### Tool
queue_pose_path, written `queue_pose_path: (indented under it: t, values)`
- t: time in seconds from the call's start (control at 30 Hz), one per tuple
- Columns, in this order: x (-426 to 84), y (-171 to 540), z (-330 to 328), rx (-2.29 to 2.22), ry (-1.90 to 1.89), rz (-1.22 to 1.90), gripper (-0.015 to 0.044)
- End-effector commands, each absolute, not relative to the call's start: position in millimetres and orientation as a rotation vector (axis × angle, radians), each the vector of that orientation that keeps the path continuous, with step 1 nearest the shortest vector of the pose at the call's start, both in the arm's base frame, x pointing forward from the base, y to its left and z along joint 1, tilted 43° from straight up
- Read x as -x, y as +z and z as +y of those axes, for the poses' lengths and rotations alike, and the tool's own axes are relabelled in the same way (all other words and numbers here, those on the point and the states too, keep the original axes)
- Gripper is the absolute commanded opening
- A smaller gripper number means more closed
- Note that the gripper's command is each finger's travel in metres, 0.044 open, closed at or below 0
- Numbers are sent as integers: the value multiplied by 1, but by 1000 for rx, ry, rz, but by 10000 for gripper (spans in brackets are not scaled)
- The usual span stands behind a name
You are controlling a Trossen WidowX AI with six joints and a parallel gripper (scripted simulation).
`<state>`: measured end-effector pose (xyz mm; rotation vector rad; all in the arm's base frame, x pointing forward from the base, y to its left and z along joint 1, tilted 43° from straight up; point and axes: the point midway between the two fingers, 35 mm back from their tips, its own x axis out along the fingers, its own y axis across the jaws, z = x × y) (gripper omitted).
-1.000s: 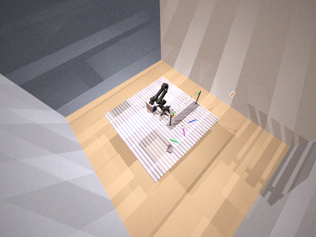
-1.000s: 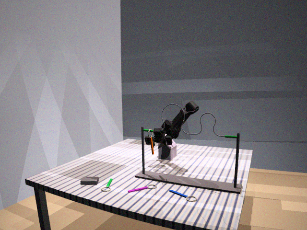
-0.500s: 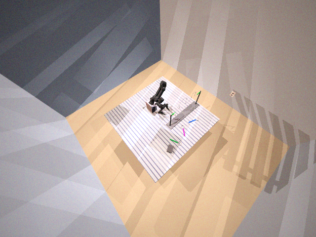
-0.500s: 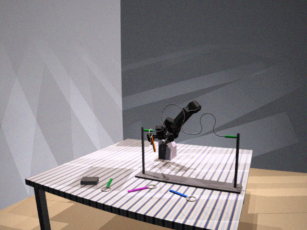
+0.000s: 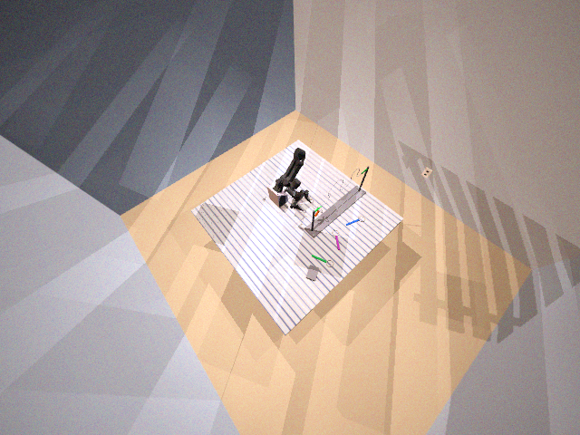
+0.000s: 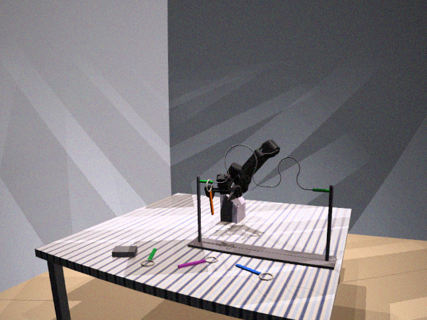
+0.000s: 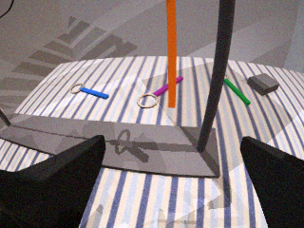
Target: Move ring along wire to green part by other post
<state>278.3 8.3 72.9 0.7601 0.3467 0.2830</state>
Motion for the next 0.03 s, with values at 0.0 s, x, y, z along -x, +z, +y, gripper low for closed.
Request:
queue_pose_path:
  t: [0.0]
  values:
    - [-278,73,9,-758,285,348,440]
